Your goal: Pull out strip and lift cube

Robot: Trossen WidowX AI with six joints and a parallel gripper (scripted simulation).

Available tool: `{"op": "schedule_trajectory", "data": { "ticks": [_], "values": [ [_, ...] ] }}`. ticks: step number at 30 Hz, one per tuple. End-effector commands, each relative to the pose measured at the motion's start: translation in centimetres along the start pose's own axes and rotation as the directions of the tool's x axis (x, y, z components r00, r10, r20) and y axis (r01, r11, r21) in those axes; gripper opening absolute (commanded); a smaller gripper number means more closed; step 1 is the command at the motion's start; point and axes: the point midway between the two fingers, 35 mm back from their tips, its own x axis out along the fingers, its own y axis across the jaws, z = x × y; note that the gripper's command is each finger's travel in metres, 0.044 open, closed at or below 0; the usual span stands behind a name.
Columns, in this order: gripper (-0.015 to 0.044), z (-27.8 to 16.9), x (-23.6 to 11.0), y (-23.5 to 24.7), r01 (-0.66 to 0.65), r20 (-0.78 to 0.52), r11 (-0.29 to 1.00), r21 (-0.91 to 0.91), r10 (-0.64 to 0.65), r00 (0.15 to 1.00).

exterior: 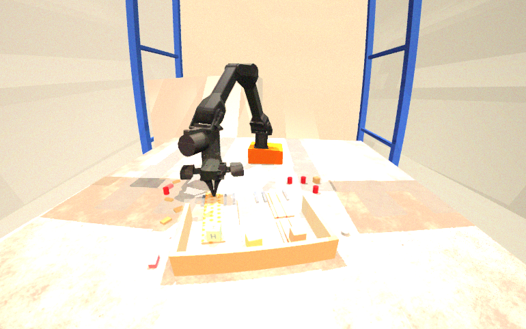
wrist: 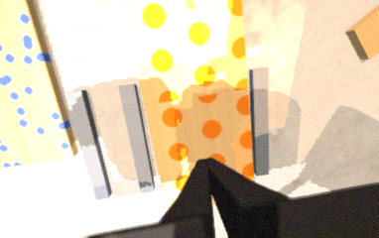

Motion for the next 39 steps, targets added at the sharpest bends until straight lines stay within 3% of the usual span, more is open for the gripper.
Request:
{"op": "schedule_trajectory", "data": {
  "ticks": [1, 39],
  "values": [
    [0.0000, -1.4, 0.4, 0.1, -0.005, -0.022, 1.000, 0.003, 0.005, 1.000],
    [0.0000, -7.1, 0.4, 0.2, -0.005, -0.027, 1.000, 0.004, 0.005, 1.000]
  ]
}}
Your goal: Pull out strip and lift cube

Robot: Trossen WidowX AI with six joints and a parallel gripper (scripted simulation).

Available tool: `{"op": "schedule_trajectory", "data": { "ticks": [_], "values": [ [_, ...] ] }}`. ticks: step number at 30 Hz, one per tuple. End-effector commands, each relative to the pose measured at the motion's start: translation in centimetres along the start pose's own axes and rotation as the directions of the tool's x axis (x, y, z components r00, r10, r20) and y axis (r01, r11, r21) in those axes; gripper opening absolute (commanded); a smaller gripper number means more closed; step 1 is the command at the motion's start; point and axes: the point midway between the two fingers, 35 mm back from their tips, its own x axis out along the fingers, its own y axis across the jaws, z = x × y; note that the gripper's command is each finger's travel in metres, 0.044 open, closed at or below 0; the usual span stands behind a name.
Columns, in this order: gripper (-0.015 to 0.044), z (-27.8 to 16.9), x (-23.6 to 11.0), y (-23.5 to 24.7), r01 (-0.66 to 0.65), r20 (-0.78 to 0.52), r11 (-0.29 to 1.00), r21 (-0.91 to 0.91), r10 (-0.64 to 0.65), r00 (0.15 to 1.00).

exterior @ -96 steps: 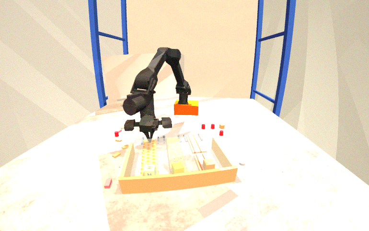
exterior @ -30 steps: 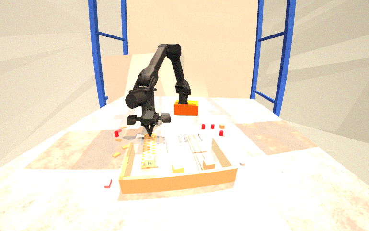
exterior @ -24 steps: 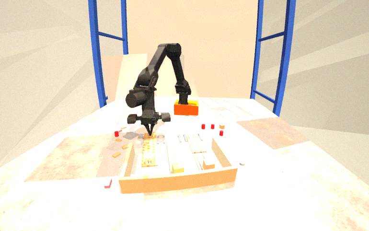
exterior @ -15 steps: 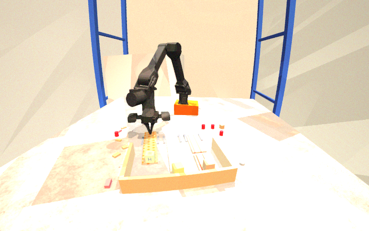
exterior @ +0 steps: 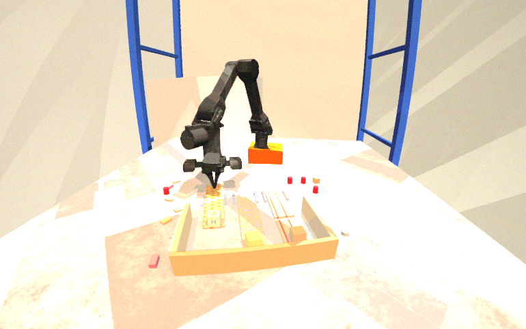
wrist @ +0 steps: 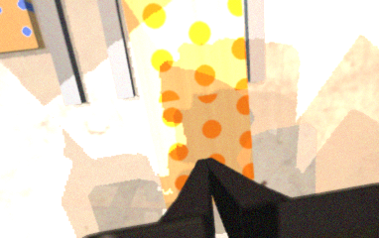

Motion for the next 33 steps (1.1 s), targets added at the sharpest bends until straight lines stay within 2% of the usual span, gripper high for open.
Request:
{"op": "schedule_trajectory", "data": {
  "ticks": [1, 33],
  "values": [
    [0.0000, -1.5, 0.4, 0.2, -0.007, -0.025, 1.000, 0.004, 0.007, 1.000],
    [0.0000, -6.0, 0.4, 0.3, -0.007, -0.029, 1.000, 0.004, 0.007, 1.000]
  ]
}}
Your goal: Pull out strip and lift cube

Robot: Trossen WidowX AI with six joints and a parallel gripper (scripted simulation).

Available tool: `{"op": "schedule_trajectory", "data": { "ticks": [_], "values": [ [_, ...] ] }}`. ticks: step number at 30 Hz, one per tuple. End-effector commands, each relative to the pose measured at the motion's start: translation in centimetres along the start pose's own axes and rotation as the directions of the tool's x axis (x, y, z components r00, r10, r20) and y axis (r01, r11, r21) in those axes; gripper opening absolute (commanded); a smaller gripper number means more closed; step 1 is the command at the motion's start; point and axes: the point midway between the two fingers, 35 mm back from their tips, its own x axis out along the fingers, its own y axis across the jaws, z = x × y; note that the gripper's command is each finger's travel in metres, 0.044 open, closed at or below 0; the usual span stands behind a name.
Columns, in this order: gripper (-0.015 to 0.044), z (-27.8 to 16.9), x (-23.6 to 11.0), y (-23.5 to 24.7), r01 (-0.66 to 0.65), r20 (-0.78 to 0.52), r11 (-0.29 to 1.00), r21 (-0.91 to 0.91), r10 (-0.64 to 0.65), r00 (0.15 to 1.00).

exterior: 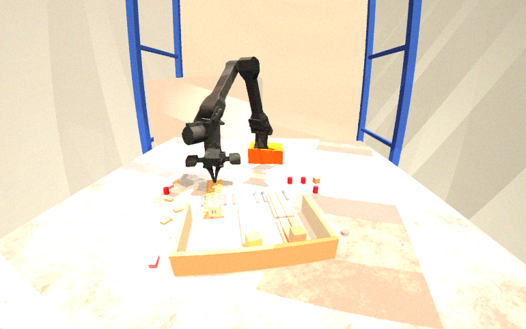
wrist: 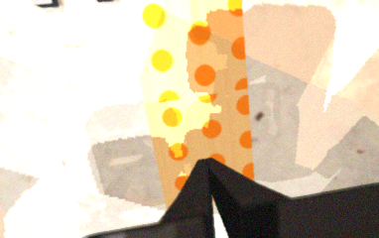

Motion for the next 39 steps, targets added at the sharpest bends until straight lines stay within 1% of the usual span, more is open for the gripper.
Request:
{"op": "schedule_trajectory", "data": {
  "ticks": [1, 18, 39],
  "values": [
    [0.0000, -1.6, 0.4, 0.3, -0.009, -0.027, 1.000, 0.005, 0.009, 1.000],
    [0.0000, -4.1, 0.4, 0.4, -0.009, -0.029, 1.000, 0.005, 0.009, 1.000],
    [0.0000, -4.2, 0.4, 0.4, -0.009, -0.029, 1.000, 0.005, 0.009, 1.000]
  ]
}}
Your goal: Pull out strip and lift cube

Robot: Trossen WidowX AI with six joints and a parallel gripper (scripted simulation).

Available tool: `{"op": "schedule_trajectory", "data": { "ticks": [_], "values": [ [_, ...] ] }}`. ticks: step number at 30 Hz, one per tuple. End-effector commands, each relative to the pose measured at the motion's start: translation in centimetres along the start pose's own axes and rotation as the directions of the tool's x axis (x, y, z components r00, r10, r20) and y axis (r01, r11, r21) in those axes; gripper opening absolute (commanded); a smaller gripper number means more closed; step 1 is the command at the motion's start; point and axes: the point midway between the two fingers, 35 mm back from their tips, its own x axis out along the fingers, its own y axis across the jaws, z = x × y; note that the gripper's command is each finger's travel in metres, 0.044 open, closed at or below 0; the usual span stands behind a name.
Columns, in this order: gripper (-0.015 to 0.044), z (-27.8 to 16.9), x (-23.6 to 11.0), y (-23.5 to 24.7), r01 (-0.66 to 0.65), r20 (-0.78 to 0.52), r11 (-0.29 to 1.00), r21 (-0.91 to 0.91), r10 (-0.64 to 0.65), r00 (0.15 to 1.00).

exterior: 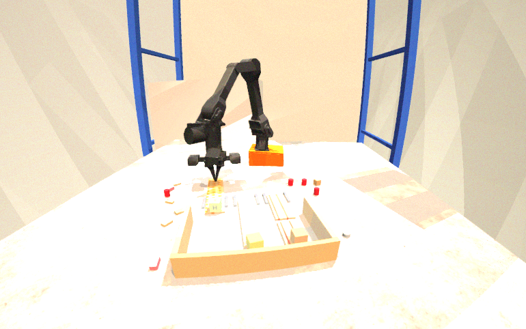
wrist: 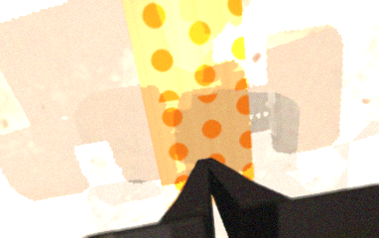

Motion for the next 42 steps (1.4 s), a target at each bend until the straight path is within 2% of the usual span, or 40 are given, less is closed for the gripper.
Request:
{"op": "schedule_trajectory", "data": {
  "ticks": [1, 19, 24, 30, 35, 42],
  "values": [
    [0.0000, -0.8, 0.3, 0.3, -0.008, -0.025, 1.000, 0.003, 0.008, 1.000],
    [0.0000, -0.8, 0.3, 0.3, -0.008, -0.025, 1.000, 0.003, 0.008, 1.000],
    [0.0000, 0.2, -4.1, -0.1, -0.006, -0.023, 1.000, 0.003, 0.007, 1.000],
    [0.0000, 0.2, -4.4, -0.1, -0.007, -0.024, 1.000, 0.003, 0.007, 1.000],
    [0.0131, 2.4, -4.2, 0.0, -0.004, -0.022, 0.990, 0.142, 0.007, 1.000],
    [0.0315, 4.6, -4.5, -0.1, -0.004, -0.020, 0.989, 0.149, 0.007, 1.000]
  ]
}}
